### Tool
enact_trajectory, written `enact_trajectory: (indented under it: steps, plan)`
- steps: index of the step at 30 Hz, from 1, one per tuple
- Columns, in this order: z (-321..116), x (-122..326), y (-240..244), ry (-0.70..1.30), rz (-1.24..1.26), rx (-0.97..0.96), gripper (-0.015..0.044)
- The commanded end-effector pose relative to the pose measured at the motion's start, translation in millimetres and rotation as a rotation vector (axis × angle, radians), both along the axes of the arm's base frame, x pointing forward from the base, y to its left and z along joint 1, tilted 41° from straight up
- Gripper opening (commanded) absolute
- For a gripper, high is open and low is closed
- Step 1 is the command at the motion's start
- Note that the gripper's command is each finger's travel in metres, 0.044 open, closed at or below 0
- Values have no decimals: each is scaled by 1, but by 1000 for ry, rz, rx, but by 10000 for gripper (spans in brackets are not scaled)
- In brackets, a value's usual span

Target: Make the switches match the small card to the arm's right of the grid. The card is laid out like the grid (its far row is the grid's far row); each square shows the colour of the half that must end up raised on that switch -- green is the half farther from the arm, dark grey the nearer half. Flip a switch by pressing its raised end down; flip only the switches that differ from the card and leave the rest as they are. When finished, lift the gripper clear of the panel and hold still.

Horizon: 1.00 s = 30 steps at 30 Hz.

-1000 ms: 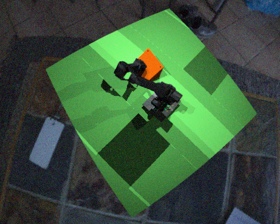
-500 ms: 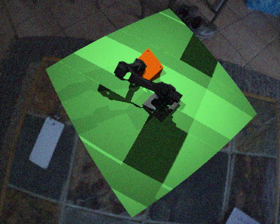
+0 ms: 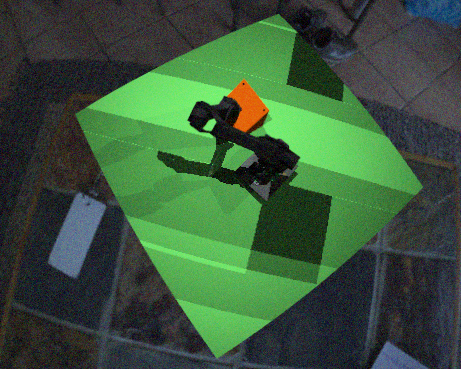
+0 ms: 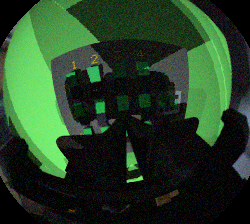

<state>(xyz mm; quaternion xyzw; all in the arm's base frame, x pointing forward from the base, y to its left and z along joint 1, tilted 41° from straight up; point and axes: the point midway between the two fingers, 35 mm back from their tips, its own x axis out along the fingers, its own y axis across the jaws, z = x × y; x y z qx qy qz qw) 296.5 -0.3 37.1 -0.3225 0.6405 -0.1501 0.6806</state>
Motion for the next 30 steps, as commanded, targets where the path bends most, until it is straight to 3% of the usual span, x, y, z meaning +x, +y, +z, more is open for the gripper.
enact_trajectory:
  steps: [1,7,14,21,30]
  plan:
    - [-1,0,-1,0,3,-6,0]
    - [1,1,1,-2,0,1,0]
    - [49,-6,40,21,-13,-8,0]
    - [67,0,19,21,-13,-10,0]
    - [40,3,-4,0,3,-6,0]
